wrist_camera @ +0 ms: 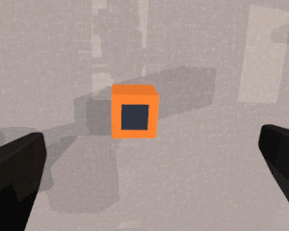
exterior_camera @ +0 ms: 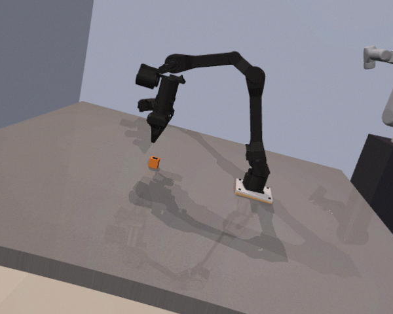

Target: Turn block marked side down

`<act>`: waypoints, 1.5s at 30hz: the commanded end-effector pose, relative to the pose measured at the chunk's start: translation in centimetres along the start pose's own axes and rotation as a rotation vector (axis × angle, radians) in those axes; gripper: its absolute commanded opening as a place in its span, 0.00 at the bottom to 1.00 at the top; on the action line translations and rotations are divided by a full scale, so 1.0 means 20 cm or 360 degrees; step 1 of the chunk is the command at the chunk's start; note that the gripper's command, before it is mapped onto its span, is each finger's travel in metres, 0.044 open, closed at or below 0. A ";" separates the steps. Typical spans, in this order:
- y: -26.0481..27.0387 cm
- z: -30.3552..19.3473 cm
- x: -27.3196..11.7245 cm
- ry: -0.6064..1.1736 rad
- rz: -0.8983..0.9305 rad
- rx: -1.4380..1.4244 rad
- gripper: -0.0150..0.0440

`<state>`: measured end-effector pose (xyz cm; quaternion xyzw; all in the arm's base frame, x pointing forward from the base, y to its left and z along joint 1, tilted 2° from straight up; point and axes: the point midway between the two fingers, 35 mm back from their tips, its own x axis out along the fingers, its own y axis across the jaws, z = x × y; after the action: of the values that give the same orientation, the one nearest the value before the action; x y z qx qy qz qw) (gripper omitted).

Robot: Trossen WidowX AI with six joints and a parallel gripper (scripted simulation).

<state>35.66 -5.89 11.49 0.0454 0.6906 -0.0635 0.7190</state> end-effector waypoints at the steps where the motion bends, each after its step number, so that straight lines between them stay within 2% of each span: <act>1: 0.00 -0.06 -0.01 0.0059 0.0031 0.0069 1.00; 4: 0.00 -0.06 0.00 0.0059 0.0031 0.0069 1.00; 8: 0.01 -0.07 0.15 0.0059 0.0031 0.0069 1.00; 16: 0.03 -0.07 0.23 0.0059 0.0032 0.0069 1.00; 44: 0.03 -0.08 0.40 0.0059 0.0032 0.0069 1.00; 45: 0.03 -0.08 0.40 0.0059 0.0032 0.0069 0.96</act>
<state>34.78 -5.38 3.94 0.0663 0.6977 -0.0705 0.7098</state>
